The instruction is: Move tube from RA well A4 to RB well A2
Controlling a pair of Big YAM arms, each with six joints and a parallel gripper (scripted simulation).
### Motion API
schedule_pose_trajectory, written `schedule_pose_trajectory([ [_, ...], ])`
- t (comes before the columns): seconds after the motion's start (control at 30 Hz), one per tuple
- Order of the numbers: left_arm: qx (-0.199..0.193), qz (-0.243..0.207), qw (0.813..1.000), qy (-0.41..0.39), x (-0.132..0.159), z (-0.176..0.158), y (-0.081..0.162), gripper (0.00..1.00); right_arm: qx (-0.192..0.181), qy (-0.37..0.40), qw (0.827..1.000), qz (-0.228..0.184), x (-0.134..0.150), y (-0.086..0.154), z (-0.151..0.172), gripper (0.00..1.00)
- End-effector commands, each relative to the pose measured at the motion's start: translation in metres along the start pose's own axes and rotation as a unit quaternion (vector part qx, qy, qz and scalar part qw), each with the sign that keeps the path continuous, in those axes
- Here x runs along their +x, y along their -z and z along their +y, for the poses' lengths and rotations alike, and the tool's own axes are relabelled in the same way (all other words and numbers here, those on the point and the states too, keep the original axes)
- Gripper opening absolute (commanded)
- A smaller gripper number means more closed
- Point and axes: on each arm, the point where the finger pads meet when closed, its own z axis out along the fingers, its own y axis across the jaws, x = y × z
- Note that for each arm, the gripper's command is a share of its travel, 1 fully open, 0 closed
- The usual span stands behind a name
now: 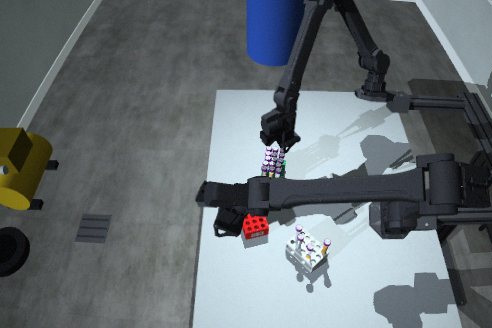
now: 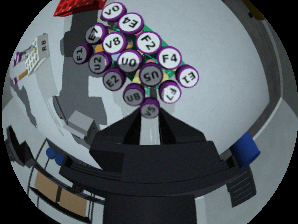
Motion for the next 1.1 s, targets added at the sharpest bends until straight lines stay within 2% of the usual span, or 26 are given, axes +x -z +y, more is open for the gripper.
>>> schedule_pose_trajectory([
  [0.0, -0.005, -0.016, 1.000, 0.007, -0.015, 0.008, 0.008, 0.30, 0.001, 0.004, 1.000, 0.010, 0.005, -0.008, 0.002, 0.00],
  [0.2, -0.005, -0.016, 1.000, 0.007, -0.015, 0.008, 0.008, 0.30, 0.002, 0.003, 1.000, 0.005, 0.001, 0.002, 0.002, 0.00],
  [0.4, -0.005, -0.016, 1.000, 0.007, -0.015, 0.008, 0.008, 0.30, 0.003, -0.004, 1.000, -0.023, -0.024, 0.024, -0.001, 0.00],
  [0.83, -0.005, -0.016, 1.000, 0.007, -0.015, 0.008, 0.008, 0.30, 0.000, -0.005, 1.000, -0.008, -0.010, 0.020, -0.004, 0.00],
  [1.07, -0.005, -0.016, 1.000, 0.007, -0.015, 0.008, 0.008, 0.30, 0.002, -0.001, 1.000, -0.014, -0.013, 0.030, 0.002, 0.00],
])
